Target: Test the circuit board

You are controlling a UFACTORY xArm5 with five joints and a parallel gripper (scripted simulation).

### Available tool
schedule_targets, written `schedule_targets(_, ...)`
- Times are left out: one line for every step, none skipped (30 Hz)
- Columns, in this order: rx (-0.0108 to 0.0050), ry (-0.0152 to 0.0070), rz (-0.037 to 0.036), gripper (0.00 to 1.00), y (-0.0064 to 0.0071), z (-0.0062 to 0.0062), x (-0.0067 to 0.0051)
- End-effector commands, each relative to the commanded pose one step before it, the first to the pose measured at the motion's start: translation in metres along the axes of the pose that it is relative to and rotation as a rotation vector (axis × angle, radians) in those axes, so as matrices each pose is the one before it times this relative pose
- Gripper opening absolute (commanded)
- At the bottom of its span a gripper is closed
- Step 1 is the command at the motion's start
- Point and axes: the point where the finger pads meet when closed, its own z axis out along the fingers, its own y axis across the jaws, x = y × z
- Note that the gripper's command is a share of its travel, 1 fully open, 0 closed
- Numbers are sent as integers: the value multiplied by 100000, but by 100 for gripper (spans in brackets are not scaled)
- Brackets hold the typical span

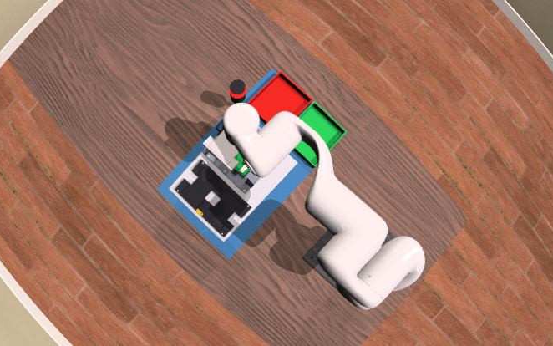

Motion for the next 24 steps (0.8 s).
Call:
schedule_targets(-439, -1, 1, 28, 83, -180, -1)
schedule_targets(0, 0, 0, 28, 0, 0, 0)
schedule_targets(0, 0, 0, 28, 0, 0, 0)
schedule_targets(0, 0, 0, 28, 0, 0, 0)
schedule_targets(0, 0, 0, 28, 0, 0, 0)
schedule_targets(0, 0, 0, 28, 0, 2, 0)
schedule_targets(0, 0, 0, 28, 0, 0, 0)
schedule_targets(0, 0, 0, 28, 0, 0, 0)
schedule_targets(0, 0, 0, 28, -1, 4, 0)
schedule_targets(0, 0, 0, 28, -1, 7, 0)
schedule_targets(0, 0, 0, 28, -2, 10, 0)
schedule_targets(0, 0, 0, 28, -2, 13, 0)
schedule_targets(0, 0, 0, 28, -3, 16, 0)
schedule_targets(0, 0, 0, 28, -3, 19, 0)
schedule_targets(0, 0, 0, 28, -4, 21, 0)
schedule_targets(0, 0, 0, 28, -4, 23, 0)
schedule_targets(0, 0, 0, 28, -4, 23, 0)
schedule_targets(0, 0, 0, 28, -4, 23, 0)
schedule_targets(0, 0, 0, 28, -4, 23, 0)
schedule_targets(0, 0, 0, 28, -4, 21, 0)
schedule_targets(0, 0, 0, 28, -4, 19, 0)
schedule_targets(0, 0, 0, 28, -3, 16, 0)
schedule_targets(0, 0, 0, 28, -2, 13, 0)
schedule_targets(0, 0, 0, 28, 0, 0, 0)
